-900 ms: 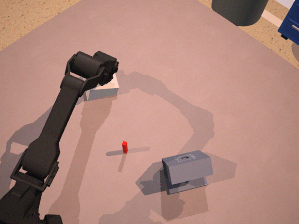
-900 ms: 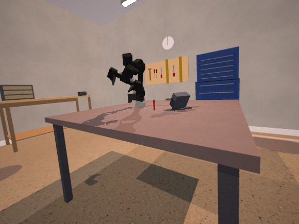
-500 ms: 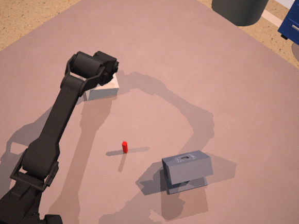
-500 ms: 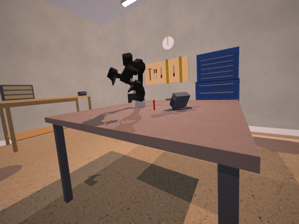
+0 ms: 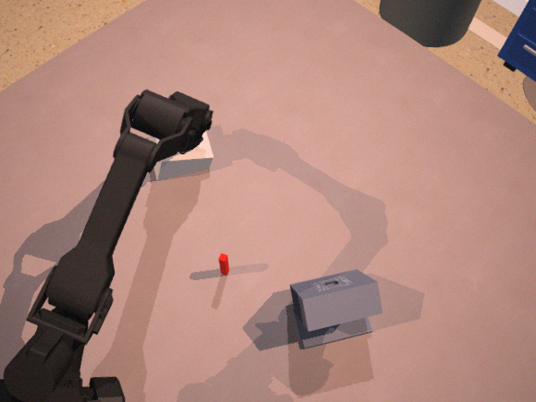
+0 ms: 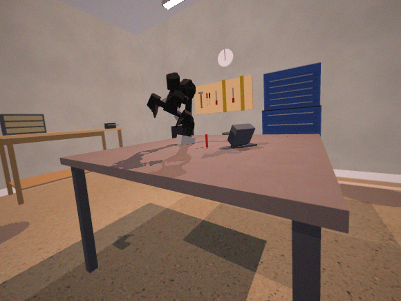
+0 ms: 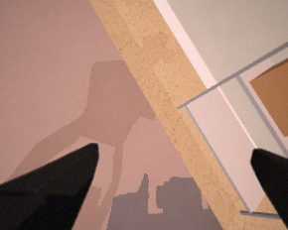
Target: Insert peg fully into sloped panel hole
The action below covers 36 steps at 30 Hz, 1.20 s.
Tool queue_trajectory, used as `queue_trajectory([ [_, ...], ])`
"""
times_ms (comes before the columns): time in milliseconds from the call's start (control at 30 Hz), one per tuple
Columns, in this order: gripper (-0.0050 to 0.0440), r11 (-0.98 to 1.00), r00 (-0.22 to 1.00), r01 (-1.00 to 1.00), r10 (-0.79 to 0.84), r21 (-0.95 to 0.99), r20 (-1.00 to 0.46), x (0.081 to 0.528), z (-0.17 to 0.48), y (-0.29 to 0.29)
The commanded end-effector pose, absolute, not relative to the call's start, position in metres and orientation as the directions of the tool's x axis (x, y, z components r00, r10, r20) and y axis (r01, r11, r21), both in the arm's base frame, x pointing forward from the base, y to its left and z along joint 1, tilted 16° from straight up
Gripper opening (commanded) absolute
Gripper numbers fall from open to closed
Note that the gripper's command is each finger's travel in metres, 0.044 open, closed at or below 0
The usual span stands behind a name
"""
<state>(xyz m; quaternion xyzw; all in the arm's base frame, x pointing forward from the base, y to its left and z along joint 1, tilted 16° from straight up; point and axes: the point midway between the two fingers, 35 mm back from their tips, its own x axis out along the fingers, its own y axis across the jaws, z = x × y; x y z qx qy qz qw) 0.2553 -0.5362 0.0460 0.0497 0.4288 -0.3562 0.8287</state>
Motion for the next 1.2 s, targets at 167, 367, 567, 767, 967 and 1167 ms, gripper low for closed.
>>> queue_trajectory([
  [167, 0.0440, 0.829, 0.413, 0.509, -0.472, -0.232, -0.779, 0.276, 0.077, -0.488],
  [367, 0.0440, 0.882, 0.412, 0.420, -0.396, -0.214, -0.821, 0.283, 0.078, -0.454],
  [567, 0.0440, 0.934, 0.403, 0.307, -0.302, -0.183, -0.864, 0.287, 0.080, -0.411],
  [767, 0.0440, 0.960, 0.391, 0.230, -0.239, -0.157, -0.889, 0.288, 0.081, -0.383],
  [967, 0.0440, 0.987, 0.365, 0.113, -0.145, -0.111, -0.919, 0.286, 0.083, -0.339],
  [1167, 0.0440, 0.998, 0.331, -0.005, -0.051, -0.056, -0.942, 0.280, 0.085, -0.296],
])
